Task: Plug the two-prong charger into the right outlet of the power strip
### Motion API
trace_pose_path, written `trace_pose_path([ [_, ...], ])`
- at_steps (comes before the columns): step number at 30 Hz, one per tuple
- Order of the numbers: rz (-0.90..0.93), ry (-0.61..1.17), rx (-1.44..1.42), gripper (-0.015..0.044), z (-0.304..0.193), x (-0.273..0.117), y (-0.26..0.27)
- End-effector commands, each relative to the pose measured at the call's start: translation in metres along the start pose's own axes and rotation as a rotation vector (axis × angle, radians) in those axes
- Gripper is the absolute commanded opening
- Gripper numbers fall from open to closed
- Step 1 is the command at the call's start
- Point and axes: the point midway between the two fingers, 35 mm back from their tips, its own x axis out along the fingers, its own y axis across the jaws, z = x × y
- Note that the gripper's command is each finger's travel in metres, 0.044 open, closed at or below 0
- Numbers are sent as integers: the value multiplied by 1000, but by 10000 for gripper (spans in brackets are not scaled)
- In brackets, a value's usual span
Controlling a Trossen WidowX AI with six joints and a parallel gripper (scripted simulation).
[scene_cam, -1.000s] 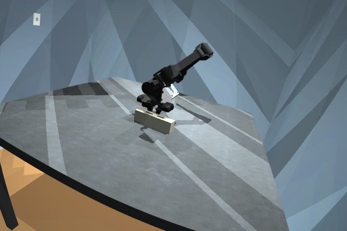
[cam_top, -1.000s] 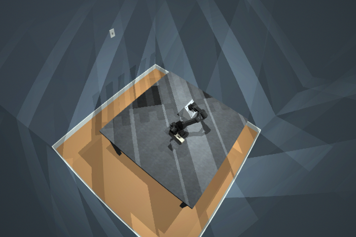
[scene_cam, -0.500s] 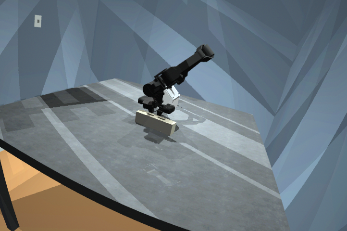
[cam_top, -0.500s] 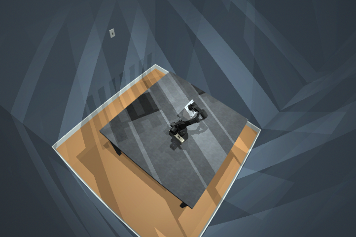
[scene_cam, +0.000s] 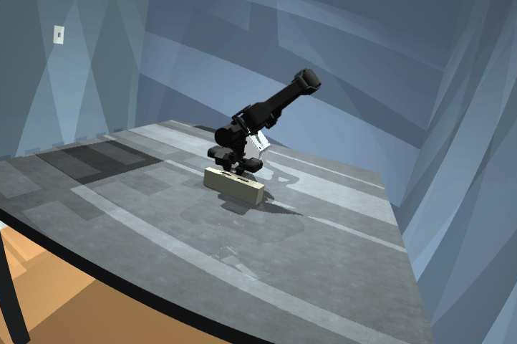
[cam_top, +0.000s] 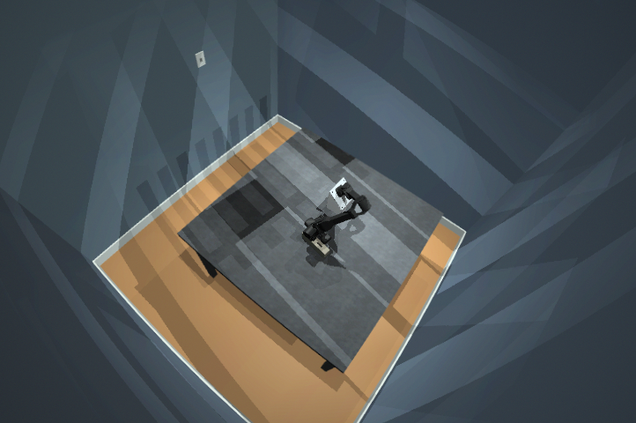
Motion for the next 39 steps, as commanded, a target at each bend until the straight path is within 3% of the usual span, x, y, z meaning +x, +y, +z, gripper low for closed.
trace_pose_path([
  [1,-3,-25,-15,0,8,-4,1],
  [39,-3,-24,-15,0,8,1,0],
])
